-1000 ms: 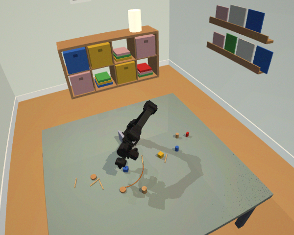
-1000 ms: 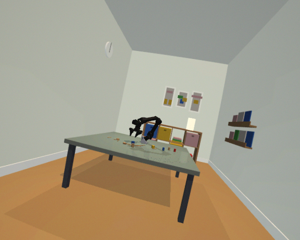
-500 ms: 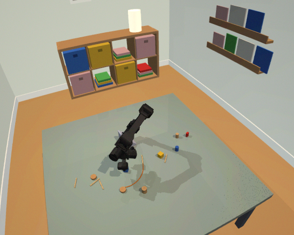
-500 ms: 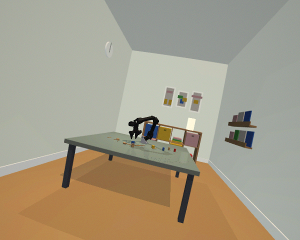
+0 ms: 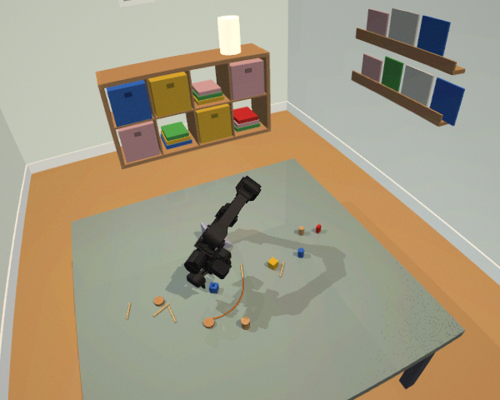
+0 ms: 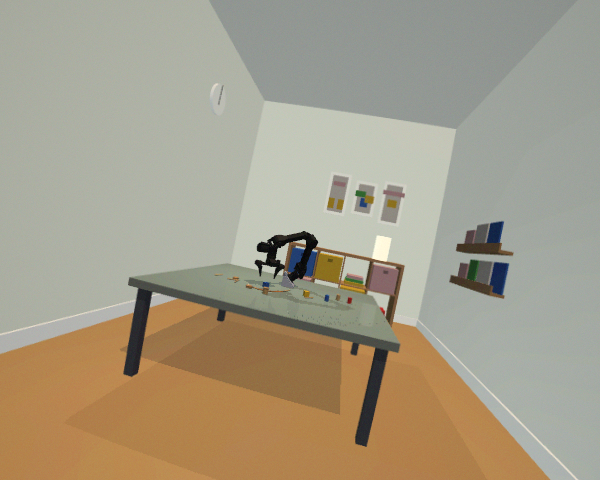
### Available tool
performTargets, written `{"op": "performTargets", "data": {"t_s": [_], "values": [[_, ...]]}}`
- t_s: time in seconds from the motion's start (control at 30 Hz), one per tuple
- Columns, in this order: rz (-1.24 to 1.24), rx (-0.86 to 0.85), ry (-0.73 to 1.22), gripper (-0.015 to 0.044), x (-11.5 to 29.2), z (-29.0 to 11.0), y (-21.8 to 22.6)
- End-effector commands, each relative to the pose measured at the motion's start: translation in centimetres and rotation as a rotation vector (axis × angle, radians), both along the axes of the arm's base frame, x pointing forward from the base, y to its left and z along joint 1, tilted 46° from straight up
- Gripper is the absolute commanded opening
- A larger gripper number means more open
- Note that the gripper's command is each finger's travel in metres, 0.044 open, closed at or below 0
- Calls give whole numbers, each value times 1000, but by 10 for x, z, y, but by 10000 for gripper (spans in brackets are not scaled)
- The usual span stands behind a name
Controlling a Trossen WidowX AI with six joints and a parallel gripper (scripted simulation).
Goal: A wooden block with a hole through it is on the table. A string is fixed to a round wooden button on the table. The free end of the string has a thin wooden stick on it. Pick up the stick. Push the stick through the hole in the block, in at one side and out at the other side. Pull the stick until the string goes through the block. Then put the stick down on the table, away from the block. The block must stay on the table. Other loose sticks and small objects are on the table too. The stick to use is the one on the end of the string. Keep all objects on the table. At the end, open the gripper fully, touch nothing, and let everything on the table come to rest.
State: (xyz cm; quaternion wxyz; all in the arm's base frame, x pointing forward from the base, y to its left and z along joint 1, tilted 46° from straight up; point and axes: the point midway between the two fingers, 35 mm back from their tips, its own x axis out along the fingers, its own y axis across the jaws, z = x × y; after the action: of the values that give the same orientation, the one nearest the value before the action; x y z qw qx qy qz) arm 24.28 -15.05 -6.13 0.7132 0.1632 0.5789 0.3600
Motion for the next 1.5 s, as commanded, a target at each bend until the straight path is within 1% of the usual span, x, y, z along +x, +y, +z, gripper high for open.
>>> {"op": "performTargets", "data": {"t_s": [0.0, 0.3, 0.87, 0.93, 1.37, 1.47], "values": [[-397, 39, 389, 440, 1, 4, -3], [-1029, 104, 1016, 440, -1, 7, -6], [-1830, 186, 1812, 440, -2, 11, -10], [-1858, 189, 1840, 440, -2, 12, -10], [-1858, 189, 1840, 440, -2, 12, -10], [-1858, 189, 1840, 361, -2, 12, -10]]}}
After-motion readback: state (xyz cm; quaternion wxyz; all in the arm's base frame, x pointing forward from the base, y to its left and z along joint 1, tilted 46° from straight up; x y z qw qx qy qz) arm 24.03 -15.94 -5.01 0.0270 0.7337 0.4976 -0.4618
